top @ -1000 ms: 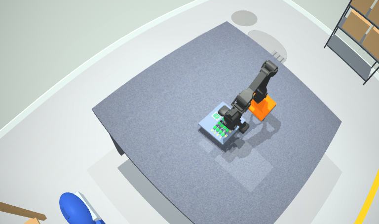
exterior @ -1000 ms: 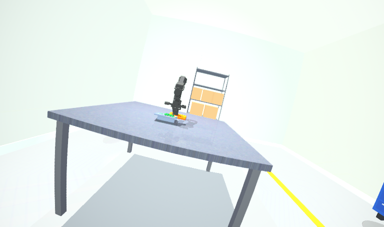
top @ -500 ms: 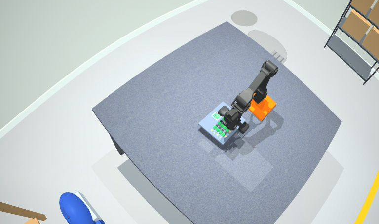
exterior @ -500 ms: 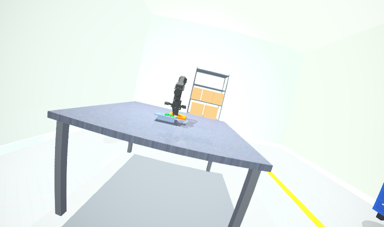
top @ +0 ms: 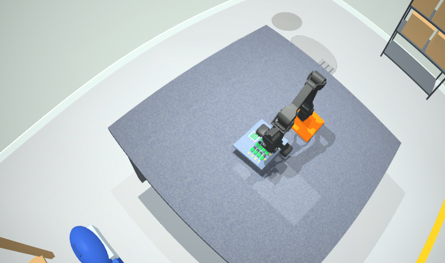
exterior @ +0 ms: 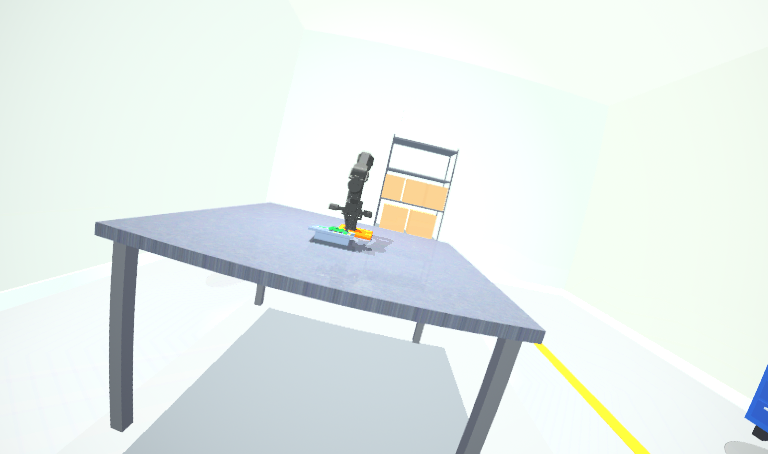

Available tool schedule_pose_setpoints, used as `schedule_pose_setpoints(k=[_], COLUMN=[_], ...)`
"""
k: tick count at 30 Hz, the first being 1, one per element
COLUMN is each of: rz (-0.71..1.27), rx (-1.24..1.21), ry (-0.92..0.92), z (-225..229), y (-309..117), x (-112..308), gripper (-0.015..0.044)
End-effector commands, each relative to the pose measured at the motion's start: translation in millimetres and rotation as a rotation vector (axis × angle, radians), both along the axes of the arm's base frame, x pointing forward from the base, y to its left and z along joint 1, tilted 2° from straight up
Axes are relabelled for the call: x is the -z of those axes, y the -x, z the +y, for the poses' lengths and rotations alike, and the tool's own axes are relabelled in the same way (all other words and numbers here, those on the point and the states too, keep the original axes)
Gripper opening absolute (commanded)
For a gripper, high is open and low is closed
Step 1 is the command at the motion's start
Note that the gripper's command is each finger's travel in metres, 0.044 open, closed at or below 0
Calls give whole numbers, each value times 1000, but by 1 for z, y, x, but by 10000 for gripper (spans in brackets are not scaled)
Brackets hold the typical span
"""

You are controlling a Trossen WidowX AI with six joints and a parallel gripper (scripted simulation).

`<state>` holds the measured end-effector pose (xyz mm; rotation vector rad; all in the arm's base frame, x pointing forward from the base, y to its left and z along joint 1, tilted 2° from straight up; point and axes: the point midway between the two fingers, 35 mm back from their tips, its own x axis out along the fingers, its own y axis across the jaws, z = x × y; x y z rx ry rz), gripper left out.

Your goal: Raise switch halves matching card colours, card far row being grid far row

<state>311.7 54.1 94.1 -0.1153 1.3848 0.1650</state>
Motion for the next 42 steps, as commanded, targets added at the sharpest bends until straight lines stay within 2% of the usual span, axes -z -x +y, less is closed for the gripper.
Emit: schedule_pose_setpoints(k=[1, 18, 26, 35, 39, 42], rz=[-1, -1, 25, 26, 49, 51], rx=[5, 5, 5, 5, 5, 5], ry=[5, 5, 10, 12, 16, 16], z=[-1, -1, -3, -27, -26, -26], y=[0, -1, 8, 25, 20, 19], x=[1, 4, -61, -57, -25, -23], gripper=[0, 0, 0, 0, 0, 0])
